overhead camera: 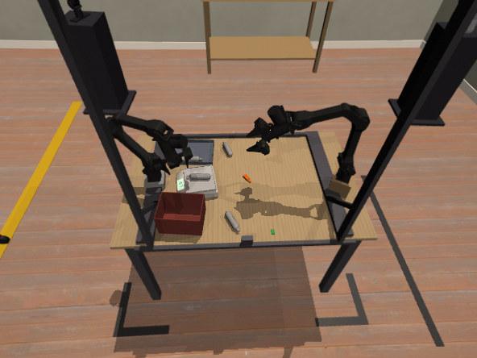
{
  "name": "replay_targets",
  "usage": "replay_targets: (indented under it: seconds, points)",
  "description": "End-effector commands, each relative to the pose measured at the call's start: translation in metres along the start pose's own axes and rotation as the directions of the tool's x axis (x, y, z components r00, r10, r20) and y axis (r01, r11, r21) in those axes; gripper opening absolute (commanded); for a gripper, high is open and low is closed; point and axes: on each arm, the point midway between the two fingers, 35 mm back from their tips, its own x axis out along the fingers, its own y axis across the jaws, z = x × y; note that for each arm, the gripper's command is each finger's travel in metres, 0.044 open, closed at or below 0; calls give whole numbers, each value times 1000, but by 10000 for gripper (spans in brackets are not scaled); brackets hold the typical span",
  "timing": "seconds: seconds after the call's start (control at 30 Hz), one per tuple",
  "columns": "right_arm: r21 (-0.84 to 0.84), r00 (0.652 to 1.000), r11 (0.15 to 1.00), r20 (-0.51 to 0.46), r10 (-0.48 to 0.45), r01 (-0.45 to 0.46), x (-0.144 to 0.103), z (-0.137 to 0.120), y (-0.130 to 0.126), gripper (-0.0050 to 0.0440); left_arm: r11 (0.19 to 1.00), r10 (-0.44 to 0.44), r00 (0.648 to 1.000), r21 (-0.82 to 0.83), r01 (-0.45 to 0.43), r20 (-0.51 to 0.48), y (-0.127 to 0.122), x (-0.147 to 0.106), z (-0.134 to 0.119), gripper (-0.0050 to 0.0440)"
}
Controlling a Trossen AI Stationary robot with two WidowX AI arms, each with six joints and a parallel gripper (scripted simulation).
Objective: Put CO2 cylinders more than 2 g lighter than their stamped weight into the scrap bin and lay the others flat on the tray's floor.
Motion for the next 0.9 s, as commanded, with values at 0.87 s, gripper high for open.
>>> replay_targets:
  seconds: [0.87]
  points:
    - [1,1000,1000,30,-2,2,-7,11,-1,440,550,91,993,-835,8,69,-31,9,-9,440]
